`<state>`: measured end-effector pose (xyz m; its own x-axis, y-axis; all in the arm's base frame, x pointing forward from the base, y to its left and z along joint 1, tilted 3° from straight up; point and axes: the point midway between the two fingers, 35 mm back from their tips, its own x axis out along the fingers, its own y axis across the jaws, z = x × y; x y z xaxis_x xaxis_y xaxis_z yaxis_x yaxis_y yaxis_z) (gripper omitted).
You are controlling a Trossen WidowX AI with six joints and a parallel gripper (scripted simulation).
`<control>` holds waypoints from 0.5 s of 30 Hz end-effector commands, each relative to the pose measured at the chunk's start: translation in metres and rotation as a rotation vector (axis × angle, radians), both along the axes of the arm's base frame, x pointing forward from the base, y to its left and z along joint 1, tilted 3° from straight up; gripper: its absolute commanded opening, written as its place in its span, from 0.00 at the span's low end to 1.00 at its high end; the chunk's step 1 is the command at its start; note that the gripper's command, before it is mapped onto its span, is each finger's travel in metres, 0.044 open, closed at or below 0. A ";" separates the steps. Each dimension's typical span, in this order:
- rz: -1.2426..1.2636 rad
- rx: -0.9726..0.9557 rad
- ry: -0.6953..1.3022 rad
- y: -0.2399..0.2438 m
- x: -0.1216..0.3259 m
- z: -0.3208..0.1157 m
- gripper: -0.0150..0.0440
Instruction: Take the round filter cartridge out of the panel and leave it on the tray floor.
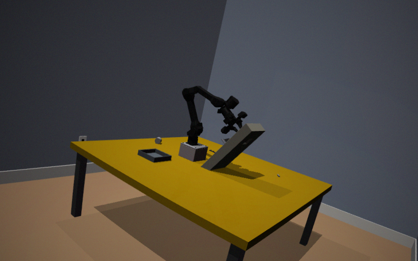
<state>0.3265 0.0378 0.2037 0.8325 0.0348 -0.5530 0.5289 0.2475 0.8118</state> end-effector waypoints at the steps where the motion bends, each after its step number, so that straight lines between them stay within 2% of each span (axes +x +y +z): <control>1: 0.004 -0.002 0.002 0.001 0.000 -0.001 0.41; 15: 0.004 -0.002 0.001 0.001 0.001 0.001 0.41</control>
